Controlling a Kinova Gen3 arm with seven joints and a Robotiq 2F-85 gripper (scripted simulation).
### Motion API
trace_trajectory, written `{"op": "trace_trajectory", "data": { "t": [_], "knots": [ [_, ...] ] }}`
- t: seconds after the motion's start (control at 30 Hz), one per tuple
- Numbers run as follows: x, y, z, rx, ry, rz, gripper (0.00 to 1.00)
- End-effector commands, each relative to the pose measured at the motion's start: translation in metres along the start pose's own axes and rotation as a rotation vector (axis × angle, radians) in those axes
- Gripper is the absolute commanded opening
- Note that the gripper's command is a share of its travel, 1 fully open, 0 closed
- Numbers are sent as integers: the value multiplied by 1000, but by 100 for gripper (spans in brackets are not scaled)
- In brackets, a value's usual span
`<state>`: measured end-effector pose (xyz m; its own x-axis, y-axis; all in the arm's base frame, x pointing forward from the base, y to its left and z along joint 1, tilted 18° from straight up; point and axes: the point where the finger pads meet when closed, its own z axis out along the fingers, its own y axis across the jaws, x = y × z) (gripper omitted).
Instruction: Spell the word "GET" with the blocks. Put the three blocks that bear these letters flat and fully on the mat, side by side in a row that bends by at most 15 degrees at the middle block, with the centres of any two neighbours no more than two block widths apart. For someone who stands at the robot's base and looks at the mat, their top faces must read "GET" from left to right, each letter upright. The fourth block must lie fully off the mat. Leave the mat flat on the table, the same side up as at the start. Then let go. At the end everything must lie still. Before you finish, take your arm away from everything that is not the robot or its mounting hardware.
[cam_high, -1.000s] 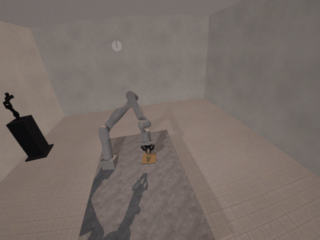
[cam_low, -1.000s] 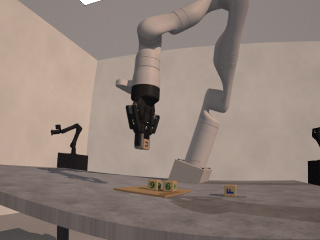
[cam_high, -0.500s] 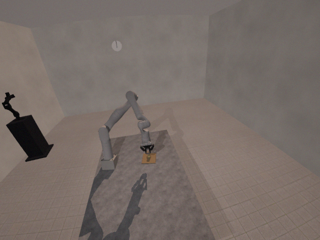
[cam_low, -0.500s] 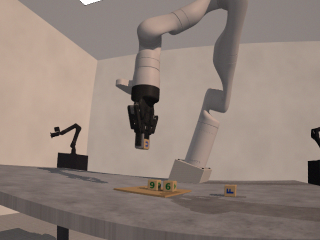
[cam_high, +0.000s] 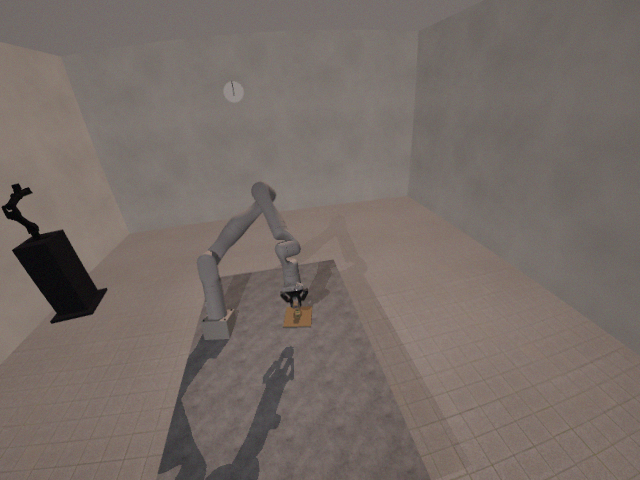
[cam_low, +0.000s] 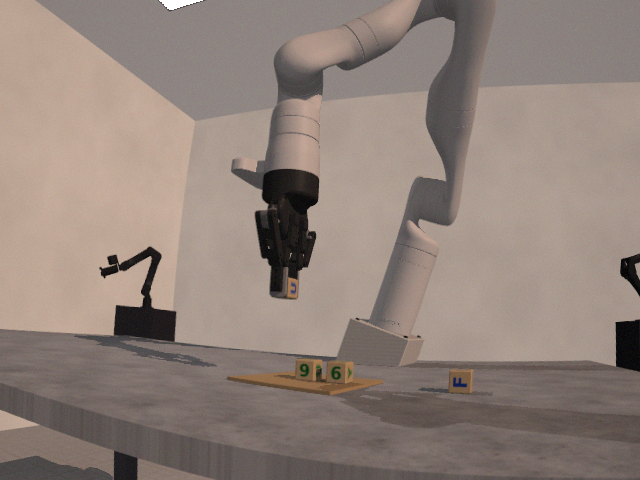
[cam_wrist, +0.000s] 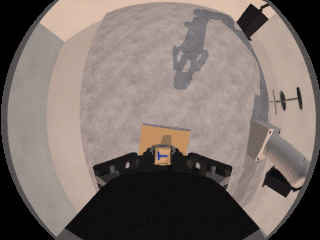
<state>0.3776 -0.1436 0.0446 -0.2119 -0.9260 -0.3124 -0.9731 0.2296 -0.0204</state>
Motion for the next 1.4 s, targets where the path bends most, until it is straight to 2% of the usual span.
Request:
{"op": "trace_trajectory", "data": {
  "t": [0.0, 0.23, 0.63, 0.7, 0.9, 1.07, 1.37],
  "knots": [
    [0, 0, 1, 1, 0, 0, 21],
    [0, 0, 13, 1, 0, 0, 21],
    [1, 0, 68, 1, 0, 0, 21],
    [1, 0, 68, 1, 0, 0, 21],
    [1, 1, 88, 1, 0, 0, 21],
    [1, 1, 95, 1, 0, 0, 21],
    [1, 1, 95, 1, 0, 0, 21]
  ]
}}
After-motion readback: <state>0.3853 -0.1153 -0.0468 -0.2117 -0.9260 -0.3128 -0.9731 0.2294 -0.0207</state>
